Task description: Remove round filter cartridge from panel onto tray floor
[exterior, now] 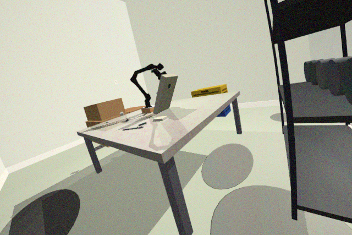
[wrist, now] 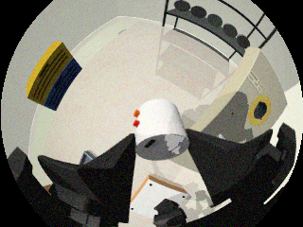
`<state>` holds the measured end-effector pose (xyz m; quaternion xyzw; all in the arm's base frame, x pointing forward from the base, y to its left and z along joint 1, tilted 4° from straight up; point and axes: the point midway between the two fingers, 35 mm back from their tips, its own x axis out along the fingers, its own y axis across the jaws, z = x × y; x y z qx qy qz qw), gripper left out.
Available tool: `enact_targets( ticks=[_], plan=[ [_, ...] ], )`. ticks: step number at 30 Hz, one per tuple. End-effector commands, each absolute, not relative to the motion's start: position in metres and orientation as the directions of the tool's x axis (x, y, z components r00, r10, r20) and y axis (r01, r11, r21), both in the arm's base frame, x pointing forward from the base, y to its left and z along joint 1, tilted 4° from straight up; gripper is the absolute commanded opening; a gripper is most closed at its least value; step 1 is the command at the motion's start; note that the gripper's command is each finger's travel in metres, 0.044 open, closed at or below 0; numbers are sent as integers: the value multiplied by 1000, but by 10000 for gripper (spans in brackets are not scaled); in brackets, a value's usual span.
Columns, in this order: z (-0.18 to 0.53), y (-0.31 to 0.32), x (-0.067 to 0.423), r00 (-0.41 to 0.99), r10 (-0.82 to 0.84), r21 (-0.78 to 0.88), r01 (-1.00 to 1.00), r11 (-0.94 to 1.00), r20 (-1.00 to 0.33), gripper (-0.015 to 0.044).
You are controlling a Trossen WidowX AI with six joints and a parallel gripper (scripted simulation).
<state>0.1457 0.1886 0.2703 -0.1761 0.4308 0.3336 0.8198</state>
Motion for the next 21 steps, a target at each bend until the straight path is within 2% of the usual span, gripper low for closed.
enact_targets(
  ticks=[1,21],
  plan=[
    [268,203,130,364,438,-9,-777,630,-822,0],
    [258,245,57,171,543,-40,-969,244,-822,0]
  ],
)
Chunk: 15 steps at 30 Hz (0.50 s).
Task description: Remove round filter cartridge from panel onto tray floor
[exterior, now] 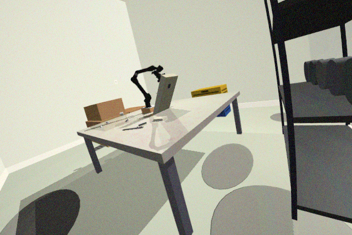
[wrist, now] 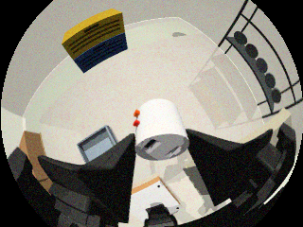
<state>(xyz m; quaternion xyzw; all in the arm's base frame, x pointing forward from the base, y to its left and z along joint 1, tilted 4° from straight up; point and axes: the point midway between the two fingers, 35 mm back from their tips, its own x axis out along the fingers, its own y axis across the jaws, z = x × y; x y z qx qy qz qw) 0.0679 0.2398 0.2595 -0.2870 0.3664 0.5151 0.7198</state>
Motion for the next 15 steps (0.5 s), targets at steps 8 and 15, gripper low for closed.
enact_targets(
  ticks=[8,15],
  plan=[
    [248,251,47,148,548,-41,-979,202,-824,0],
    [219,264,17,82,556,-46,-996,79,-827,0]
  ],
)
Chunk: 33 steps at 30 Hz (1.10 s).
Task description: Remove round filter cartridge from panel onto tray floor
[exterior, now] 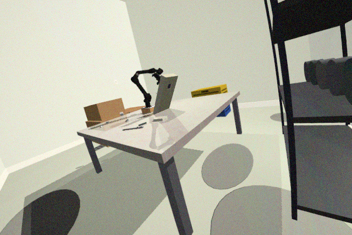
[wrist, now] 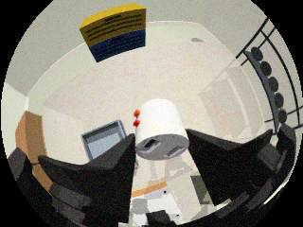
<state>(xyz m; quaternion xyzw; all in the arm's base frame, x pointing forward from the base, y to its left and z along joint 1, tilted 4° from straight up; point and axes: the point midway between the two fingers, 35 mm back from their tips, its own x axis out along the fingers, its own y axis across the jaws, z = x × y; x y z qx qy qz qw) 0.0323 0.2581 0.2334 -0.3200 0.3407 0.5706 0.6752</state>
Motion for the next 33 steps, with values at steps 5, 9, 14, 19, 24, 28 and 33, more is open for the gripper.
enact_targets(
  ticks=[5,9,14,19,24,28,33],
  plan=[
    [198,269,-6,36,558,-49,-999,-9,-829,0],
    [180,270,-25,-1,556,-52,-995,-80,-831,0],
    [158,268,-48,-47,550,-55,-984,-167,-834,0],
    [137,262,-71,-91,541,-59,-965,-254,-836,0],
    [115,252,-92,-134,527,-62,-939,-338,-839,0],
    [108,249,-98,-147,523,-63,-930,-363,-840,0],
    [101,251,-98,-147,523,-63,-930,-363,-840,0]
  ],
)
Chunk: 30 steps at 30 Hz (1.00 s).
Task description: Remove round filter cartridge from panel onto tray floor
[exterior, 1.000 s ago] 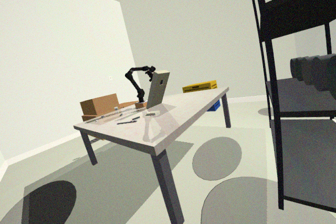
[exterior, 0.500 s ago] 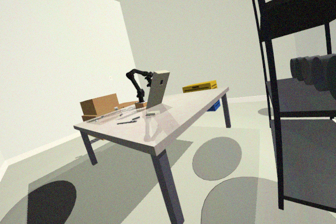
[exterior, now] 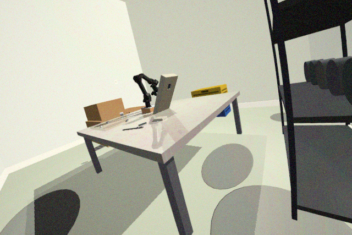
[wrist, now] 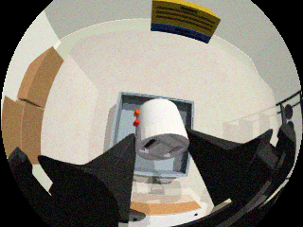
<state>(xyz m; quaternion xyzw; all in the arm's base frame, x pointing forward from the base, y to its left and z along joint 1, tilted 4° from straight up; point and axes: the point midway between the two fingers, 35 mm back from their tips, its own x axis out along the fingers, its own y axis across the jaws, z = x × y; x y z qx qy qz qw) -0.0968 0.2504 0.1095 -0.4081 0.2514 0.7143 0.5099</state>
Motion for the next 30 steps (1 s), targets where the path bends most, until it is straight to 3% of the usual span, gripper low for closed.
enact_targets(
  ticks=[1,19,30],
  plan=[
    [97,252,-99,-147,523,-63,-930,-363,-840,0],
    [33,253,-95,-146,522,-64,-930,-363,-840,0],
    [37,253,-94,-140,517,-65,-931,-358,-844,289]
  ],
)
